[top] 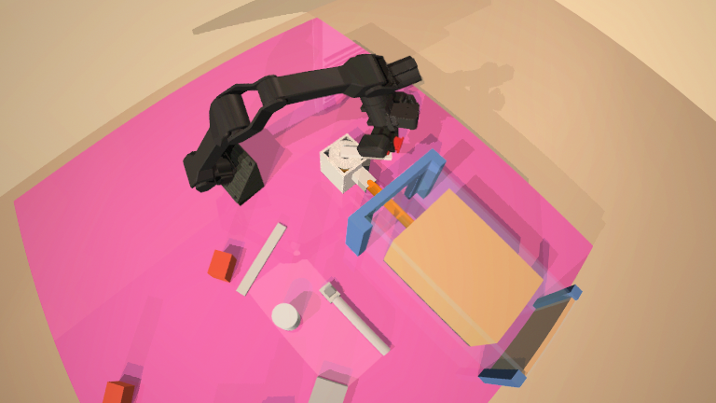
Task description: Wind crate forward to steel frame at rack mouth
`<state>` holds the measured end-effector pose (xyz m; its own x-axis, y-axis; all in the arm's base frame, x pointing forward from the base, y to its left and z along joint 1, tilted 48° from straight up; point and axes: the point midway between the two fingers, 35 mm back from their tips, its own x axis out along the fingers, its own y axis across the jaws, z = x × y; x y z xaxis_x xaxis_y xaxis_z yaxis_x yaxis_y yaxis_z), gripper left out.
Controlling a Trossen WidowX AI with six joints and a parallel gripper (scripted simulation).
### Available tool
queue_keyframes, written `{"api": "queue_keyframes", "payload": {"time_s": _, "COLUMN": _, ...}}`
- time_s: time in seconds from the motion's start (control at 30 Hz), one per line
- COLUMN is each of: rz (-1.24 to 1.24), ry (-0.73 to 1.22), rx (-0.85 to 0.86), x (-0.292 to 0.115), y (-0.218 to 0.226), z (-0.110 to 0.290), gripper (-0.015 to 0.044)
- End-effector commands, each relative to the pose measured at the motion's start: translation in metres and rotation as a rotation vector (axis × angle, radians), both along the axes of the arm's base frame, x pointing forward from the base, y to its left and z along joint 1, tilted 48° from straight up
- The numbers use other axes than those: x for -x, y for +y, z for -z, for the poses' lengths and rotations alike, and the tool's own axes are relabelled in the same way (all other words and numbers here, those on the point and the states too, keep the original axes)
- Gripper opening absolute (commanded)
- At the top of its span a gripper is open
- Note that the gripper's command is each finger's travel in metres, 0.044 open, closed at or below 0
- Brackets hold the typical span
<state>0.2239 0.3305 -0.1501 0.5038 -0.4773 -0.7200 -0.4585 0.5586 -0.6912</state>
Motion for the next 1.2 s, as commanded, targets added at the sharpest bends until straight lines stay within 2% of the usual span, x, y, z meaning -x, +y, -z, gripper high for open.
{"api": "queue_keyframes", "payload": {"time_s": 0.0, "rz": -0.005, "ry": 0.038, "rx": -0.01, "x": 0.019, "y": 0.007, "z": 0.011, "gripper": 0.0}}
{"api": "queue_keyframes", "payload": {"time_s": 1.17, "rz": -0.005, "ry": 0.042, "rx": -0.012, "x": 0.073, "y": 0.01, "z": 0.024, "gripper": 0.0}}
